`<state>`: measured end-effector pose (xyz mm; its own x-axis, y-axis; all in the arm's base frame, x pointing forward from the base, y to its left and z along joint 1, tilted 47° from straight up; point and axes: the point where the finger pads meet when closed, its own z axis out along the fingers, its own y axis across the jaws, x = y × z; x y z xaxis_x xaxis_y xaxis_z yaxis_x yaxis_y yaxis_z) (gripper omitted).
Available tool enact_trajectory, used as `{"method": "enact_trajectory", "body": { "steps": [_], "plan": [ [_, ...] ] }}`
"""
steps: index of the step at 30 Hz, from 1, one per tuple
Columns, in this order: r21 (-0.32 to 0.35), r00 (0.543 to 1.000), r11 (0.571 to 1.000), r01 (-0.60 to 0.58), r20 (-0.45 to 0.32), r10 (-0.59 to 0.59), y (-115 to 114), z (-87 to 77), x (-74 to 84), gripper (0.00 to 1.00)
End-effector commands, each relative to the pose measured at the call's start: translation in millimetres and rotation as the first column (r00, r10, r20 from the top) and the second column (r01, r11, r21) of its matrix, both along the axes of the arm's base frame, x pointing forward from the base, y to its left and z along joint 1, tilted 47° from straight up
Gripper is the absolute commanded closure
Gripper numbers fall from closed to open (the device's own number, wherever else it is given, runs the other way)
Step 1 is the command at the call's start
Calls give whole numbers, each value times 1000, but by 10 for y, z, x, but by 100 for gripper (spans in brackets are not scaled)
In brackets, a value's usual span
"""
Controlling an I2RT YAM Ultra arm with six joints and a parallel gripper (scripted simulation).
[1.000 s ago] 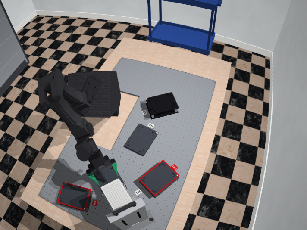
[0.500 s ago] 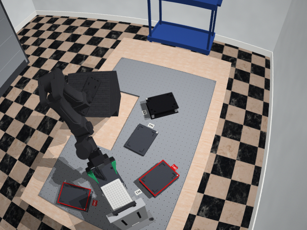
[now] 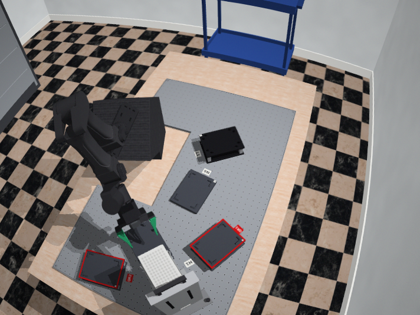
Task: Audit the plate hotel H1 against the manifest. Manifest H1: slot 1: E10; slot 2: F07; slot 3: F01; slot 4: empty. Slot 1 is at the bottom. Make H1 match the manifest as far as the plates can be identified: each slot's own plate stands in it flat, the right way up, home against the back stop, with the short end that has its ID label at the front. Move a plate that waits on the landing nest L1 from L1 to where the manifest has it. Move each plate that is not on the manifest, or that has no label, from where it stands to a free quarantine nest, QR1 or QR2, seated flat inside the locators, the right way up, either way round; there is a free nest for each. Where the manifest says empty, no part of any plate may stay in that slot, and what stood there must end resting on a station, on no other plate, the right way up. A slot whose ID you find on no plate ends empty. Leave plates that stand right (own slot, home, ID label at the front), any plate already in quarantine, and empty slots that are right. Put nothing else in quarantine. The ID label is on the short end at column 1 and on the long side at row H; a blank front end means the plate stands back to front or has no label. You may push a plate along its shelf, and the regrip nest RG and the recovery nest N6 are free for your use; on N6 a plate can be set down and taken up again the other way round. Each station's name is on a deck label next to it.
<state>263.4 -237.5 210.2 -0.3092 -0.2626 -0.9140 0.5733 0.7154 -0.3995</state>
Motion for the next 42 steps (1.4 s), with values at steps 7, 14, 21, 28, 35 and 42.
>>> {"method": "enact_trajectory", "body": {
  "steps": [7, 14, 21, 28, 35, 42],
  "plan": [
    [-6, 1000, 1000, -17, 0, 17, -49, -123, 40, 0],
    [-21, 1000, 1000, -18, 15, 18, -142, -110, 101, 0],
    [-36, 999, 999, -19, 30, 20, -239, -101, 165, 0],
    [-36, 999, 999, -16, 30, 17, -302, -161, 185, 0],
    [-36, 999, 999, -27, 30, 28, -304, -198, 229, 0],
    [-36, 999, 999, -36, 30, 37, -284, -177, 280, 0]
  ]
}}
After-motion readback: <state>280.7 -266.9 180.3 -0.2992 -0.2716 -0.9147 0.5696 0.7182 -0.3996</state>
